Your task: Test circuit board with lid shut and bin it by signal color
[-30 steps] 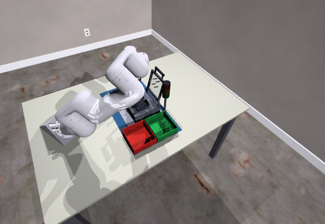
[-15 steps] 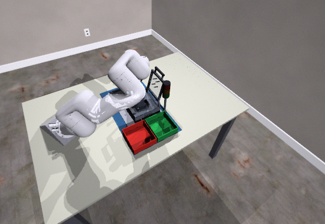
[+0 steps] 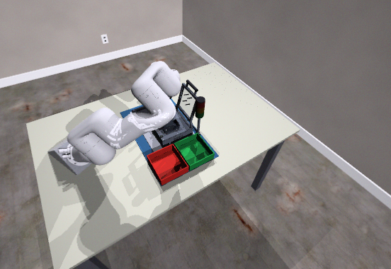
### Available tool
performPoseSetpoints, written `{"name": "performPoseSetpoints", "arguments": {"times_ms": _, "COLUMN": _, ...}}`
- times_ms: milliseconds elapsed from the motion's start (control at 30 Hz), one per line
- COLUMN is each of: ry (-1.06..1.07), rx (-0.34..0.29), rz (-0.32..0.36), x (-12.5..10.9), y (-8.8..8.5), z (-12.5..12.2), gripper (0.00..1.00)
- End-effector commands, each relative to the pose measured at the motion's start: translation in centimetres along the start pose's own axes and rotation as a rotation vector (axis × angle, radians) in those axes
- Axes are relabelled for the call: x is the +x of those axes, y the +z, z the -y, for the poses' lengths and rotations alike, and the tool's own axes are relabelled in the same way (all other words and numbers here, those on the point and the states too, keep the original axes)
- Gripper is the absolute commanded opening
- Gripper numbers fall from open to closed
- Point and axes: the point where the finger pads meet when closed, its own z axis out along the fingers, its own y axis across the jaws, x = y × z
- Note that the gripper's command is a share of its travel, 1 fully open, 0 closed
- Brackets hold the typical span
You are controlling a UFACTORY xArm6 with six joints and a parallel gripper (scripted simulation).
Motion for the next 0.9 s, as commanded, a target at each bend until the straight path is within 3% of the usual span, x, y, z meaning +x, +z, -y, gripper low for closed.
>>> {"name": "performPoseSetpoints", "arguments": {"times_ms": 0, "ry": 0.001, "rx": -0.003, "rz": -0.002, "x": 0.0, "y": -0.1, "z": -0.1, "gripper": 1.0}}
{"name": "performPoseSetpoints", "arguments": {"times_ms": 867, "ry": 0.001, "rx": -0.003, "rz": -0.002, "x": 0.1, "y": 1.4, "z": -0.1, "gripper": 1.0}}
